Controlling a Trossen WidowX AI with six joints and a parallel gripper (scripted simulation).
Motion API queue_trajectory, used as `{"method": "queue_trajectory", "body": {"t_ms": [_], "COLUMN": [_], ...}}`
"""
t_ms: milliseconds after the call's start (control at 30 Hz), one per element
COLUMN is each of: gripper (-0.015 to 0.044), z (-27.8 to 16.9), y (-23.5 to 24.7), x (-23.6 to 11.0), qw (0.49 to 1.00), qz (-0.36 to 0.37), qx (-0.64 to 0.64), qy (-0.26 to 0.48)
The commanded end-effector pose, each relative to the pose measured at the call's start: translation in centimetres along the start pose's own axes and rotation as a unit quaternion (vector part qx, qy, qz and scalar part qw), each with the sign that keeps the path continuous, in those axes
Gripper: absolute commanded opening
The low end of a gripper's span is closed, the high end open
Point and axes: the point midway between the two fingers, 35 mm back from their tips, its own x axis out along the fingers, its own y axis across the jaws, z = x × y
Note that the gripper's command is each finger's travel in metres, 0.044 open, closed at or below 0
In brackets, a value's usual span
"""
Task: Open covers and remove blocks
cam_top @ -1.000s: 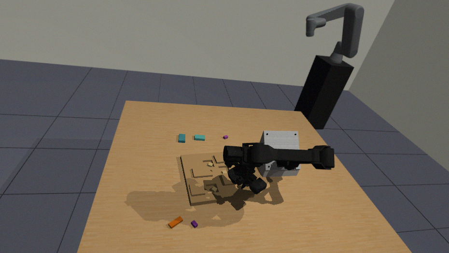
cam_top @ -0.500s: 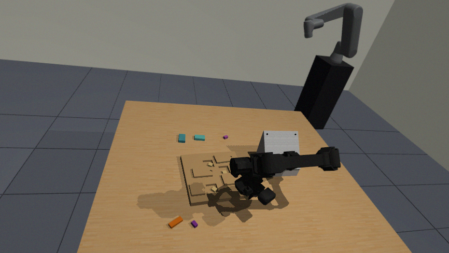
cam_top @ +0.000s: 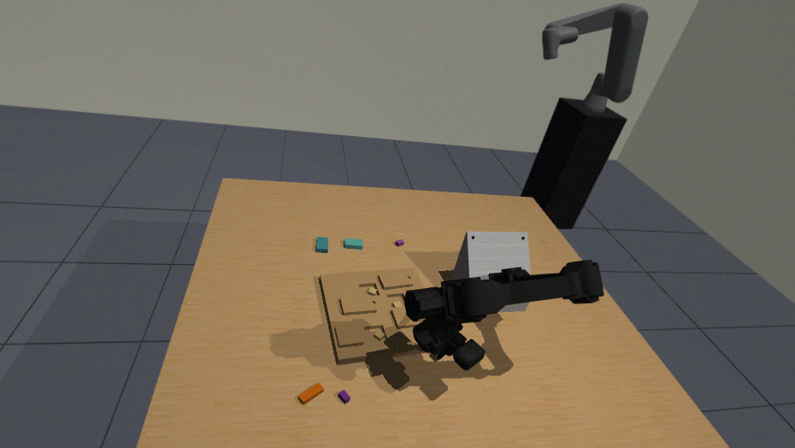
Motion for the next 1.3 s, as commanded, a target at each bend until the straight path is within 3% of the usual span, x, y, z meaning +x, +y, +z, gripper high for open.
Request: {"method": "queue_trajectory", "body": {"t_ms": [0,1267], "gripper": [0.008,0.008], "z": [-0.1,-0.1], "y": [-0.2,0.0], "x": [0.7,6.8], "qw": [1.0,1.0], "qz": [-0.002,0.0], "qx": [0.004,0.004], "qy": [0.003,0.001]}}
